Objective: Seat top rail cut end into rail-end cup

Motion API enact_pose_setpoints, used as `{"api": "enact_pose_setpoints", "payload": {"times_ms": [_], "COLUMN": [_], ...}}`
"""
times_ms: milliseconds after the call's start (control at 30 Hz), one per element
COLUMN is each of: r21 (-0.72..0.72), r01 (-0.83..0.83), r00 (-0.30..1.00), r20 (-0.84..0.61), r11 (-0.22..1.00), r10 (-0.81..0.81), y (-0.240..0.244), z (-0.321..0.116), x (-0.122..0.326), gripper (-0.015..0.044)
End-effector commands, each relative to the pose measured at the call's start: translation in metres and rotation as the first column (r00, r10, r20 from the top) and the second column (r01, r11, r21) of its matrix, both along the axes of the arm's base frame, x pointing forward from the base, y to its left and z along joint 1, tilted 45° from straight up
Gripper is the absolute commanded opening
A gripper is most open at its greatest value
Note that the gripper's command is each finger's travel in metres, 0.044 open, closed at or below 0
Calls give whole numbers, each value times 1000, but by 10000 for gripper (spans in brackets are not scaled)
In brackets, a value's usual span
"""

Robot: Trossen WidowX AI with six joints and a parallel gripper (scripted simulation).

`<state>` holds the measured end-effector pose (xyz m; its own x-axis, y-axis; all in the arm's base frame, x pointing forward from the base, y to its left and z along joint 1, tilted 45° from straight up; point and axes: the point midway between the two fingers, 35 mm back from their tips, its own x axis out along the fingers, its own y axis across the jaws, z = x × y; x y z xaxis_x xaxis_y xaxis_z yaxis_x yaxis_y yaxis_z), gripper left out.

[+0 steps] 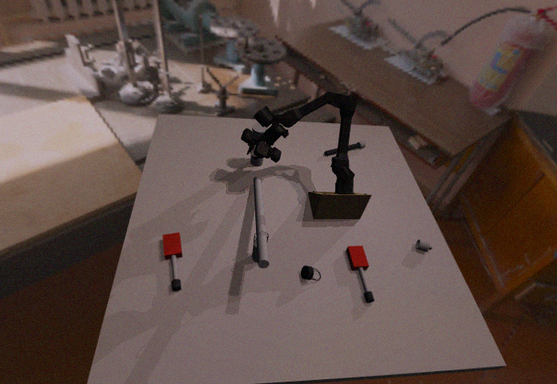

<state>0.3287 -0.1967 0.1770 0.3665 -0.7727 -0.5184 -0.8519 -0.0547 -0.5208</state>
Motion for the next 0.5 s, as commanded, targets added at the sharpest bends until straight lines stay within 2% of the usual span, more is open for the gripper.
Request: {"api": "enact_pose_setpoints", "payload": {"times_ms": [0, 467], "r21": [6, 26], "r01": [-42, -123], "r00": [998, 985], "r20": [-43, -123], "r11": [999, 992], "r10": [42, 125], "y": [2, 4], "z": [-2, -3], "x": [-5, -15], "gripper": [0, 0]}}
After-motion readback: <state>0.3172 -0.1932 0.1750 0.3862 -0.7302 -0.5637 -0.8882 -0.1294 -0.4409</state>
